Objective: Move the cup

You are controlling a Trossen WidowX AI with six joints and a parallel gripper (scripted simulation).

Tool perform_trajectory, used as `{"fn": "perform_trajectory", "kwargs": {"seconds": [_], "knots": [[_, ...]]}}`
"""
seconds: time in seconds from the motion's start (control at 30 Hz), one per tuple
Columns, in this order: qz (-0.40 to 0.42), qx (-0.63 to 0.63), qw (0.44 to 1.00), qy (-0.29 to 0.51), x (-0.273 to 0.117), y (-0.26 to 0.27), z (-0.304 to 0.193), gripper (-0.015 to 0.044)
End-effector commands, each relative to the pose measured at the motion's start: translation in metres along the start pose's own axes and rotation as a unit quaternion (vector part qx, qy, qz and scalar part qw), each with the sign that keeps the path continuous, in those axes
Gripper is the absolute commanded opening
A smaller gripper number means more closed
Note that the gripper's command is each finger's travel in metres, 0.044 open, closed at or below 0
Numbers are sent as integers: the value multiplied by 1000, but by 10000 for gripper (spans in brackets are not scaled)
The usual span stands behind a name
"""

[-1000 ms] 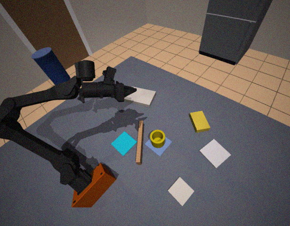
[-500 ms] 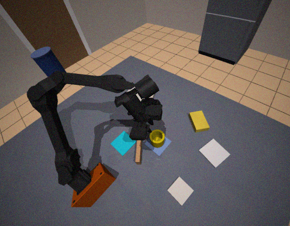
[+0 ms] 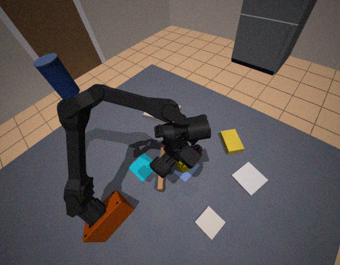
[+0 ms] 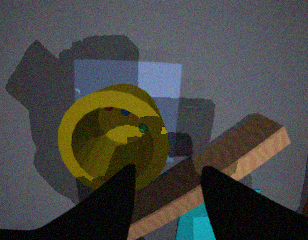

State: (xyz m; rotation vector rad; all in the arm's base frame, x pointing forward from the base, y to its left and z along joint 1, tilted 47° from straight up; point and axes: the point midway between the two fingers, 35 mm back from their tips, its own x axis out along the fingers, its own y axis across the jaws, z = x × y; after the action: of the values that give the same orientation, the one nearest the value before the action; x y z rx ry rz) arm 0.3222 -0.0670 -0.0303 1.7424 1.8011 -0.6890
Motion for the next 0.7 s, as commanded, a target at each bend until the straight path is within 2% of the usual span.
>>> {"fn": "perform_trajectory", "kwargs": {"seconds": [0.0,0.67], "knots": [[0,1,1000,1,4,2,0,166],[1,1,1000,1,37,4,1,166]]}}
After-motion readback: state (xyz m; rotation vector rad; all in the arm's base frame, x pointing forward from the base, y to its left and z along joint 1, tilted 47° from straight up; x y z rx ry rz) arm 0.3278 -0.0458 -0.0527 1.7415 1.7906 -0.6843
